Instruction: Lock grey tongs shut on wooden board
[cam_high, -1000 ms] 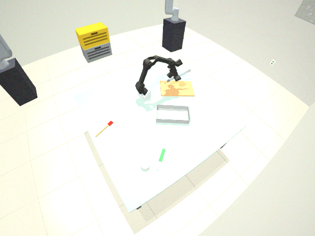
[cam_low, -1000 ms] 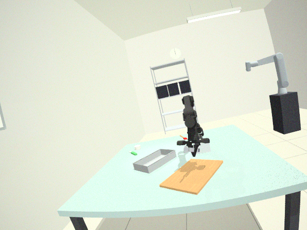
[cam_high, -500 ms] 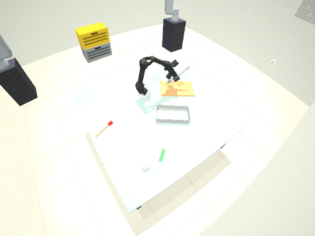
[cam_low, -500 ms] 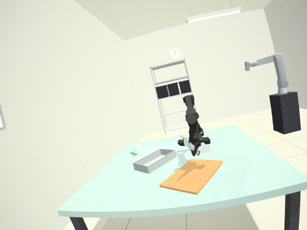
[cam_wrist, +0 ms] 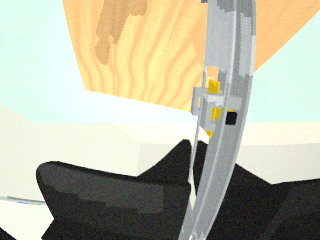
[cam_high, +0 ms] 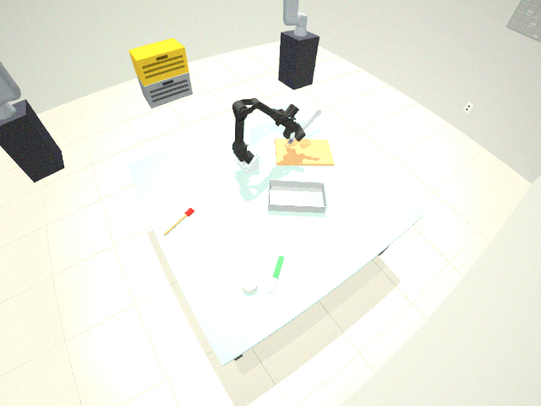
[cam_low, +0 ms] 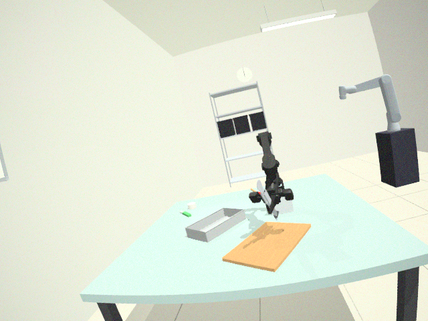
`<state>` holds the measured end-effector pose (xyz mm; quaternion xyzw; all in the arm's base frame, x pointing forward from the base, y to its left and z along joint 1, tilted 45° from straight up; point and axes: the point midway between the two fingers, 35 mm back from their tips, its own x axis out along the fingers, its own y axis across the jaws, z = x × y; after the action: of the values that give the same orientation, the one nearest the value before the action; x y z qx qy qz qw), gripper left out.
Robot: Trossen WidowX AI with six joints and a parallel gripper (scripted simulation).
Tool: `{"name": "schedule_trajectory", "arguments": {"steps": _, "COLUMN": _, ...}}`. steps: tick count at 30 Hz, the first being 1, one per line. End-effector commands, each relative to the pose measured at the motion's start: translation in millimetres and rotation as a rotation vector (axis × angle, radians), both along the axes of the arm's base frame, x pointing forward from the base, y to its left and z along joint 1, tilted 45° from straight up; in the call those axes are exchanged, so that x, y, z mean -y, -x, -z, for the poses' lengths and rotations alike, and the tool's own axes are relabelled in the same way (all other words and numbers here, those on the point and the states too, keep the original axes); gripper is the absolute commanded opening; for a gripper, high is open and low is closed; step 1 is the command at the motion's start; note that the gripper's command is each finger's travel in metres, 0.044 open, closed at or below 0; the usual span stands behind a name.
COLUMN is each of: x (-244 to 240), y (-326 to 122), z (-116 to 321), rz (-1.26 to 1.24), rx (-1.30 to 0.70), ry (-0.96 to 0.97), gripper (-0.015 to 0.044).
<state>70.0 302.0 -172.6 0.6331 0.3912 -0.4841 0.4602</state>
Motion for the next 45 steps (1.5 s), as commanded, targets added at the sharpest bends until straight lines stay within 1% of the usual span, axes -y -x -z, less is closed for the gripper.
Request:
{"name": "schedule_trajectory", "arguments": {"steps": 1, "x": -5.3, "y": -0.4, "z": -11.7, "rz": -0.014, "rx": 0.025, "ry": -0.080, "gripper": -0.0150}}
{"name": "schedule_trajectory", "arguments": {"steps": 20, "x": 8.4, "y": 3.7, "z": -49.3, "rz": -0.055, "rx": 0.102, "ry": -0.345, "gripper": -0.0150}}
{"name": "schedule_trajectory", "arguments": {"steps": 45, "x": 8.6, "y": 3.7, "z": -49.7, "rz": -0.055, "rx": 0.103, "ry": -0.348, "gripper": -0.0150}}
